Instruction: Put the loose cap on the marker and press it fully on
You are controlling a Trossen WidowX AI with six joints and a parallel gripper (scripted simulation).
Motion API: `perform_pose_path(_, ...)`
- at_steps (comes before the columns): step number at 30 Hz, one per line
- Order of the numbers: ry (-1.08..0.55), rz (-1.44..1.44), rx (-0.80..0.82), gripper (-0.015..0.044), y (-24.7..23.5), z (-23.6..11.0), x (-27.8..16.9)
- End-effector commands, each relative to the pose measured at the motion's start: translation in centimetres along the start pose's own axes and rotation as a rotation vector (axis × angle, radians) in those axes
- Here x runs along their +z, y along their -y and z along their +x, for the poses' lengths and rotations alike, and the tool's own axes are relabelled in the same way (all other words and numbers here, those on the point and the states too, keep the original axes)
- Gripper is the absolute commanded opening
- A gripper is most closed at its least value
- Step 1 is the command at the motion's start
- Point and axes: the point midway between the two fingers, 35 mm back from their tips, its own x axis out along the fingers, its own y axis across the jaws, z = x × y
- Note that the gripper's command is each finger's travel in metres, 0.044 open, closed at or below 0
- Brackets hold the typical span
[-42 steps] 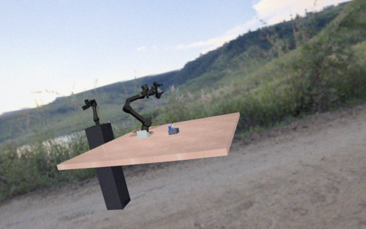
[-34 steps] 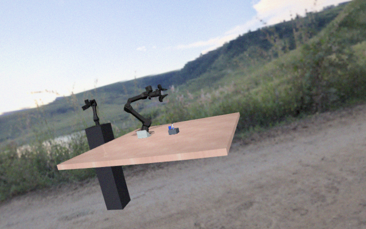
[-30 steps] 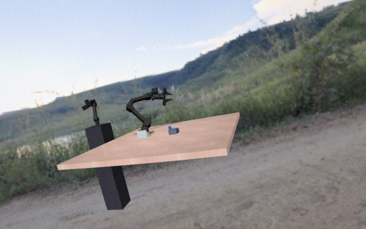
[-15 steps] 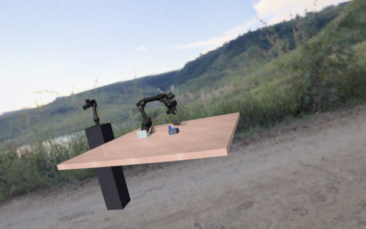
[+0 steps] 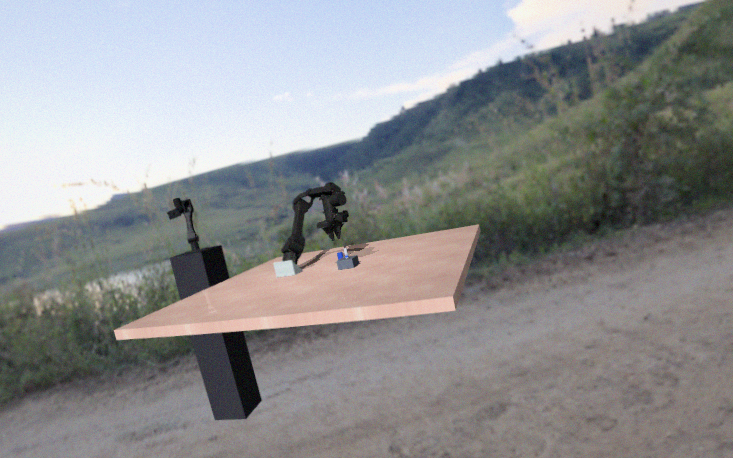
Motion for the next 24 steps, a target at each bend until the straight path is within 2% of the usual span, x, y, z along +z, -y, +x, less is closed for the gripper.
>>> perform_pose_path(1,-0.014,0.058,0.039,0.0233,-0.2,-0.1,-0.1)
perform_pose_path(7,-0.014,0.058,0.039,0.0233,-0.2,0.1,-0.1)
perform_pose_path(11,-0.013,0.057,0.04,0.0233,-0.4,3.2,-0.1)
perform_pose_path(24,-0.013,0.058,0.04,0.0233,-0.6,5.2,-0.1)
